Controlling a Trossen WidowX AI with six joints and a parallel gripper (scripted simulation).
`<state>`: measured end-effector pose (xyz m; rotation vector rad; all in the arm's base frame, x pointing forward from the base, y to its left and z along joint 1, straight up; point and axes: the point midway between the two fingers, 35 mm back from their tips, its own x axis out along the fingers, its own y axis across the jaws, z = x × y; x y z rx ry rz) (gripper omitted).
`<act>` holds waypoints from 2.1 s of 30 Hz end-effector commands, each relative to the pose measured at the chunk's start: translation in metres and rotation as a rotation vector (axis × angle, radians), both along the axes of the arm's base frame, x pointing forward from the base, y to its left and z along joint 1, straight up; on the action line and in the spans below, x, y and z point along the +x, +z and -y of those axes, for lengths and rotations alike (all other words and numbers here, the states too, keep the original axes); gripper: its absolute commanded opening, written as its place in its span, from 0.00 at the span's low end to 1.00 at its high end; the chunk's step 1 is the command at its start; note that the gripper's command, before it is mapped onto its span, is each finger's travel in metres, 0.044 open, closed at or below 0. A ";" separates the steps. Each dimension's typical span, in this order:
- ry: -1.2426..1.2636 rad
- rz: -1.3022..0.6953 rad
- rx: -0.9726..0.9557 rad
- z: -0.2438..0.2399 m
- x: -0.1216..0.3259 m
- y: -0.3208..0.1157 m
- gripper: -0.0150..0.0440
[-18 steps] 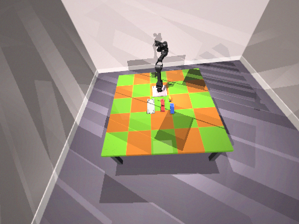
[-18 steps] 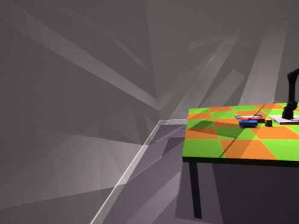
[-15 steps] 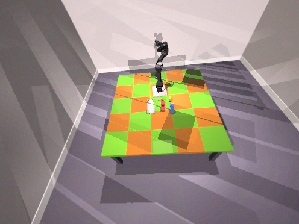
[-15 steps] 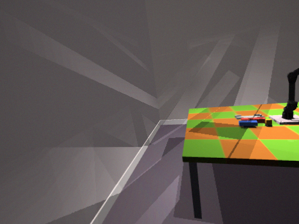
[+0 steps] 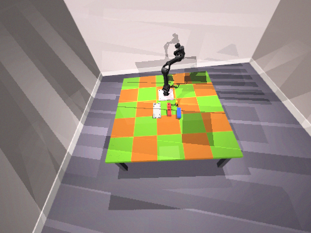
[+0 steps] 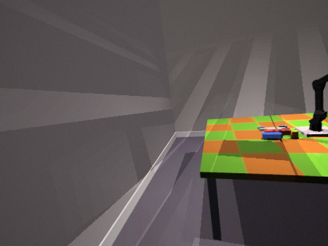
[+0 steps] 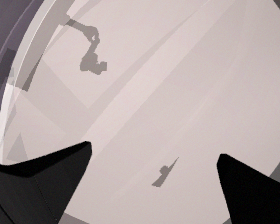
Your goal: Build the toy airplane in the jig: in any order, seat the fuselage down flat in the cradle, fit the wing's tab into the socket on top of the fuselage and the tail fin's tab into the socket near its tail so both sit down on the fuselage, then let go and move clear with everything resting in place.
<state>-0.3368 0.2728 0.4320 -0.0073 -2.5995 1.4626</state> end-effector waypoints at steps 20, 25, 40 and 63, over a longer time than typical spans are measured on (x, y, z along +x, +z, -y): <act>-0.861 -0.199 -0.997 -0.160 0.261 -0.094 1.00; -1.078 -0.359 -1.212 -0.162 0.343 -0.121 1.00; -1.673 -1.212 -1.801 -0.055 0.564 -0.207 1.00; -1.593 -3.805 -1.458 0.296 0.603 -0.290 1.00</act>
